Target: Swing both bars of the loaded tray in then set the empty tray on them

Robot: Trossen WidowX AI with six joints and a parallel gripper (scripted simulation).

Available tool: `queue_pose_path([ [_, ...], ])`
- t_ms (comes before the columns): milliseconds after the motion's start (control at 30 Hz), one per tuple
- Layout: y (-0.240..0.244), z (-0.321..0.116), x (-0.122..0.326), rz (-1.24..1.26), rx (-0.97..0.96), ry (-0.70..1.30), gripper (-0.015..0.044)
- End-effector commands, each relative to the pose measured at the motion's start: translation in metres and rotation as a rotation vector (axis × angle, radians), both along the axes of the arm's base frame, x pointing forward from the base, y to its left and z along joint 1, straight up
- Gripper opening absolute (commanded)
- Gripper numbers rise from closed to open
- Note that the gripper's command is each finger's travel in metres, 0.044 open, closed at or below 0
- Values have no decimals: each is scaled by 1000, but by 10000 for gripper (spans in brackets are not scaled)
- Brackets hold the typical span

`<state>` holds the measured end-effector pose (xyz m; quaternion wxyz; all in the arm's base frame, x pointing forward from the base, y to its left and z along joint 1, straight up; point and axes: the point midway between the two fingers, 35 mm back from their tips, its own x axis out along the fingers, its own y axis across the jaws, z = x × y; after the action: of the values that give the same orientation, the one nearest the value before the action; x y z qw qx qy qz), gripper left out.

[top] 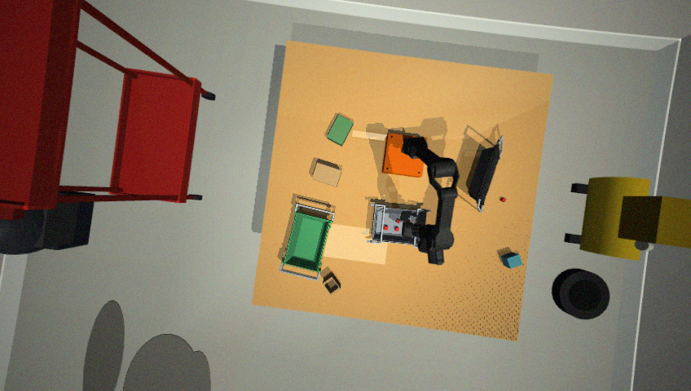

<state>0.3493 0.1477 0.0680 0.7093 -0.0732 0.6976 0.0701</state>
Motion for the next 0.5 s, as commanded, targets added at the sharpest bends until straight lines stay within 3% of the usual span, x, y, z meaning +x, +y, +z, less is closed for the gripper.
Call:
queue_pose_path([
  [0,3,20,0,1,12,-17,82],
  [467,3,12,1,5,7,-14,82],
])
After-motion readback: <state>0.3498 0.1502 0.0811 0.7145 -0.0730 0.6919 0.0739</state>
